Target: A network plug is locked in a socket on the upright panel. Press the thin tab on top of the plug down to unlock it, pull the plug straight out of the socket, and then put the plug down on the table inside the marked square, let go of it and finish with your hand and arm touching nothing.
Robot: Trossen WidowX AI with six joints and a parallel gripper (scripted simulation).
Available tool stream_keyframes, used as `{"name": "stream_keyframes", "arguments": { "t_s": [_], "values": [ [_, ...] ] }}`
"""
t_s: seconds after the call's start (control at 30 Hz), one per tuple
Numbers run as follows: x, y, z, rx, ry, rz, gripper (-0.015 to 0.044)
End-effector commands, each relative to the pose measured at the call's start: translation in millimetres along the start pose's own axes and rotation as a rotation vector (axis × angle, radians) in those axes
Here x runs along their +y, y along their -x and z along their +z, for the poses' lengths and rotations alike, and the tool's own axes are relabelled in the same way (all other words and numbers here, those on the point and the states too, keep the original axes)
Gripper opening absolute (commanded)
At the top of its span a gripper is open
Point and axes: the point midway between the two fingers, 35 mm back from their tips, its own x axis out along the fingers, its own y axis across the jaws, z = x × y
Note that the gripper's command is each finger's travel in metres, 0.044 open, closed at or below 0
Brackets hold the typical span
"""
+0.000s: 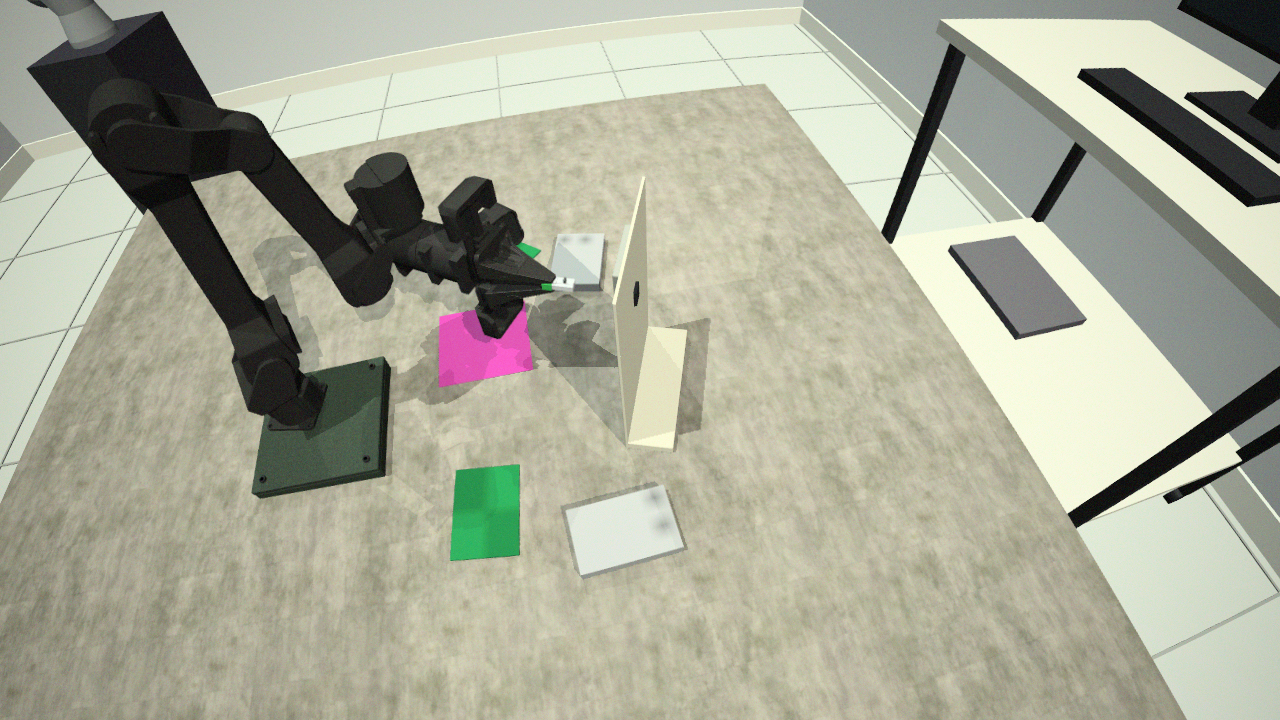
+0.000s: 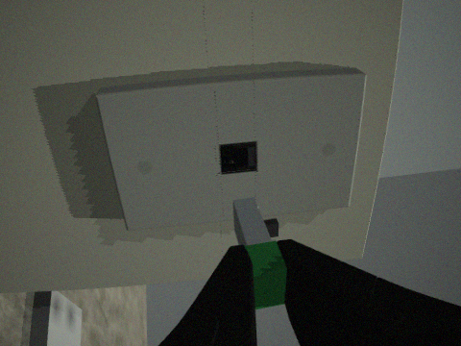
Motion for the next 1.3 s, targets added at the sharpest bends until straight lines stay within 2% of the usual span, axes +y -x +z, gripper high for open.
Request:
{"name": "stream_keyframes", "arguments": {
  "t_s": [0.0,1.27],
  "values": [
    [-4,1,0,0.001,0.0,0.0,0.0],
    [-58,17,-9,-0.021,0.036,0.012,0.0]
  ]
}}
